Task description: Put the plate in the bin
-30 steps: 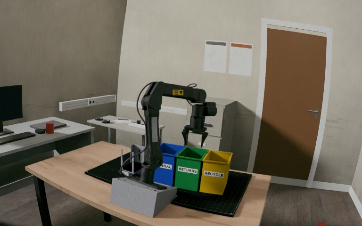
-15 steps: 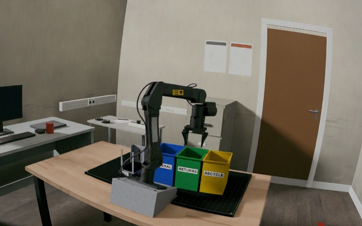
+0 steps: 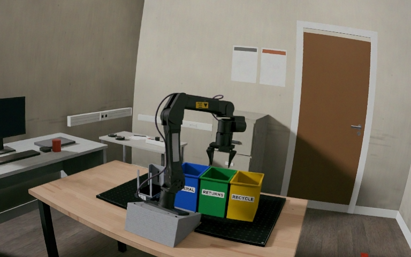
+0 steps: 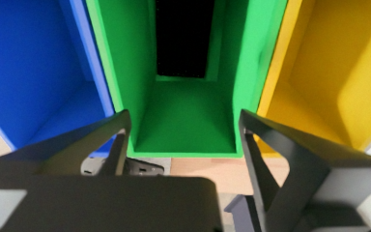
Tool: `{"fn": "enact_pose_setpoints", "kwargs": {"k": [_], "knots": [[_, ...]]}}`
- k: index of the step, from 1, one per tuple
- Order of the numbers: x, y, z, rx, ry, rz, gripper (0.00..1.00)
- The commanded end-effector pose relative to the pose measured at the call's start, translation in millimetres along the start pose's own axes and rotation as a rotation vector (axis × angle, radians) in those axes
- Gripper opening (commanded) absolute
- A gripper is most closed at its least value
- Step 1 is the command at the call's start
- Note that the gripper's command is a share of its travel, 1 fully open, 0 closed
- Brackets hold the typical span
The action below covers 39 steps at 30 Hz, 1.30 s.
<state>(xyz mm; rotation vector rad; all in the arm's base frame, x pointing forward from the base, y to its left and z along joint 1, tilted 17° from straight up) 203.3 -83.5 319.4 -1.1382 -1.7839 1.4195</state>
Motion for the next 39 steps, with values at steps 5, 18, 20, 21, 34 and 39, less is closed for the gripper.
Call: {"fn": "enact_pose_setpoints", "kwargs": {"k": [5,18,20,21,34,39], "knots": [[1,-19.0,0,-0.053,-0.002,0.053,0.82],[28,-7.1,-2,-0.014,-0.002,0.021,0.82],[34,-9.8,-4,-0.026,-0.004,0.033,0.82],[37,-6.9,-4,-0.021,-0.003,0.028,0.82],[72,-11.0,-12,-0.036,-0.004,0.036,0.82],[87,-10.7,-15,-0.041,-0.004,0.036,0.82]]}}
Point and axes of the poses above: the point where the finger pads meet when closed, its own y axis out along the fingers, its own x axis across the jaws, z = x × y, the point moved 10 cm from there along -y, back along the fingers, and after that the axes turned 10 degrees about -y, right-handed, at the moved point
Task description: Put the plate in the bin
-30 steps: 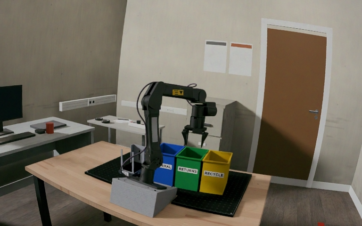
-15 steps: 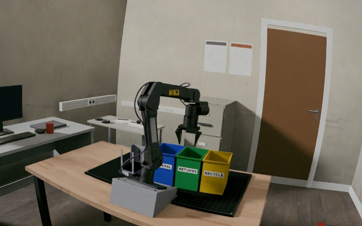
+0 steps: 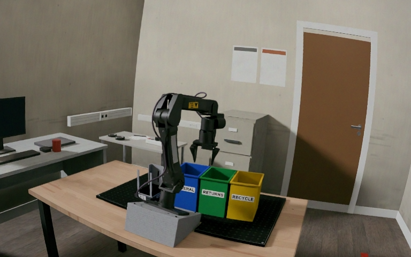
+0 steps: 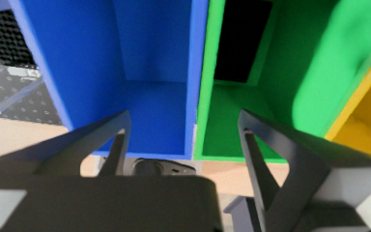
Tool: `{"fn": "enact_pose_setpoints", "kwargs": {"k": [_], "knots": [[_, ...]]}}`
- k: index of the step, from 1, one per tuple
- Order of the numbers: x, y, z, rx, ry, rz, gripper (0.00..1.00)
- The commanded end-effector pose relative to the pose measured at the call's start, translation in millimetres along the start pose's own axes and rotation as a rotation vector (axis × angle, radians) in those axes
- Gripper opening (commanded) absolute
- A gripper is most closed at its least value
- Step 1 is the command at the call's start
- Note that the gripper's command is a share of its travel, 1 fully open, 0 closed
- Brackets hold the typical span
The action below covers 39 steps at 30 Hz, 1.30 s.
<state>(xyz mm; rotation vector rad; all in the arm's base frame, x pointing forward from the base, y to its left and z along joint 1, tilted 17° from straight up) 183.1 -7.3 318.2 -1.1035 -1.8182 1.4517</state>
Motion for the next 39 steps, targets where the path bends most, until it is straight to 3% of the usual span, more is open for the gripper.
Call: {"fn": "enact_pose_setpoints", "kwargs": {"k": [1,12,39], "knots": [[14,-7.5,2,-0.03,0.043,0.04,0.82],[42,-10.6,-6,-0.046,0.044,0.042,0.82],[42,-10.7,-6,-0.048,0.041,0.038,0.82]]}}
Point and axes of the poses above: the point where the finger pads meet when closed, its own y axis out along the fingers, its own x axis across the jaws, z = x × y, the point moved 10 cm from there along -y, back along the fingers, and after that the axes turned 10 degrees about -y, right-handed, at the moved point
